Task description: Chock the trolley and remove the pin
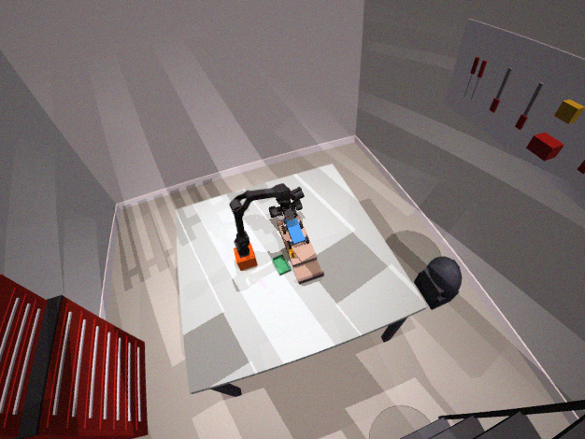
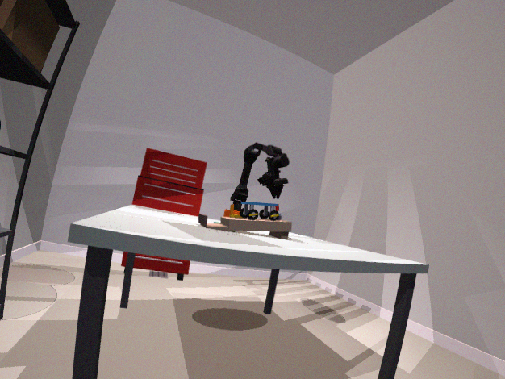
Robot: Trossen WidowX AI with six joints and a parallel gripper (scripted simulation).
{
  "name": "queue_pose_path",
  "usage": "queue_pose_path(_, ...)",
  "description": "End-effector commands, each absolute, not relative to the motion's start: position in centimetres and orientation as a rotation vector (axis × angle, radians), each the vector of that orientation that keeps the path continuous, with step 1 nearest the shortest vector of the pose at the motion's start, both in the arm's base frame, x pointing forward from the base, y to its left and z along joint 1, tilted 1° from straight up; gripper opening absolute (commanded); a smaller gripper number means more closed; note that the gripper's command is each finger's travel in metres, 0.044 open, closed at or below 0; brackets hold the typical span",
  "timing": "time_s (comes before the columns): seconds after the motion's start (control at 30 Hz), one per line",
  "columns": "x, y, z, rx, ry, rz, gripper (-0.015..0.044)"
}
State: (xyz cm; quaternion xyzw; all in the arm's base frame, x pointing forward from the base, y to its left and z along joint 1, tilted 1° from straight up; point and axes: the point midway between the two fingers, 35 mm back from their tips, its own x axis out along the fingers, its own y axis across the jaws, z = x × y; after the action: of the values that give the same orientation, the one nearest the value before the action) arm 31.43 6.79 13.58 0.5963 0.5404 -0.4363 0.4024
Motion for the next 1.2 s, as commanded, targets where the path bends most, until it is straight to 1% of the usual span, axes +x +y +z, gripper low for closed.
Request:
queue_pose_path(0.0,31.4,6.9,13.7,1.496,1.38,-1.084,0.019)
queue_pose_path(1.17,31.6,8.2,9.4,1.497,1.381,-1.083,0.019)
